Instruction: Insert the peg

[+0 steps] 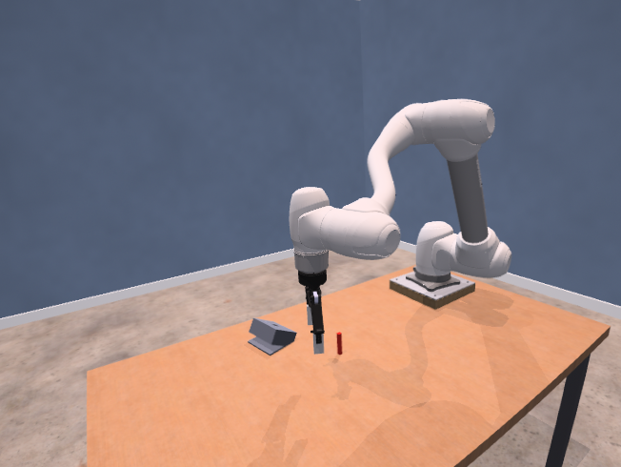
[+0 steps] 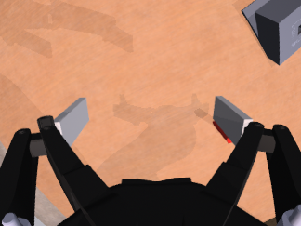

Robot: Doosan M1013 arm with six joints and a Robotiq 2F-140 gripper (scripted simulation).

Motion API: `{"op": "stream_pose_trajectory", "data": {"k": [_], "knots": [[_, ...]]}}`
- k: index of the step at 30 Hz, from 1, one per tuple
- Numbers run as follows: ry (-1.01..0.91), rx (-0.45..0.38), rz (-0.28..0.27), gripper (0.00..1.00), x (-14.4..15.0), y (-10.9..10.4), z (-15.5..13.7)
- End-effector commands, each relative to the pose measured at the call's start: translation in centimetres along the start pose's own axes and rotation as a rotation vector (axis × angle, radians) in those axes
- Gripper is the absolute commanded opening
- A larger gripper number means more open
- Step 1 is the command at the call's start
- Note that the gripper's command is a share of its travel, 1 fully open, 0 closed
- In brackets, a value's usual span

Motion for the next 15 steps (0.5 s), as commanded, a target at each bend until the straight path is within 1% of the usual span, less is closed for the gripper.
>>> {"op": "stream_pose_trajectory", "data": {"k": [1, 15], "knots": [[-0.06, -0.002, 0.002, 1.0, 1.7, 0.3, -0.8], [-0.367, -0.009, 0.011, 1.0, 10.7, 2.2, -6.0]]}}
Point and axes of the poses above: the point where the finger pads meet when closed, its own y axis out along the fingers, its own x axis across the jaws, z = x × y, the point moved 8 cm from there along -y, back along the fingers, and after that the axes turned 1 degree about y, right-handed, at the moved point
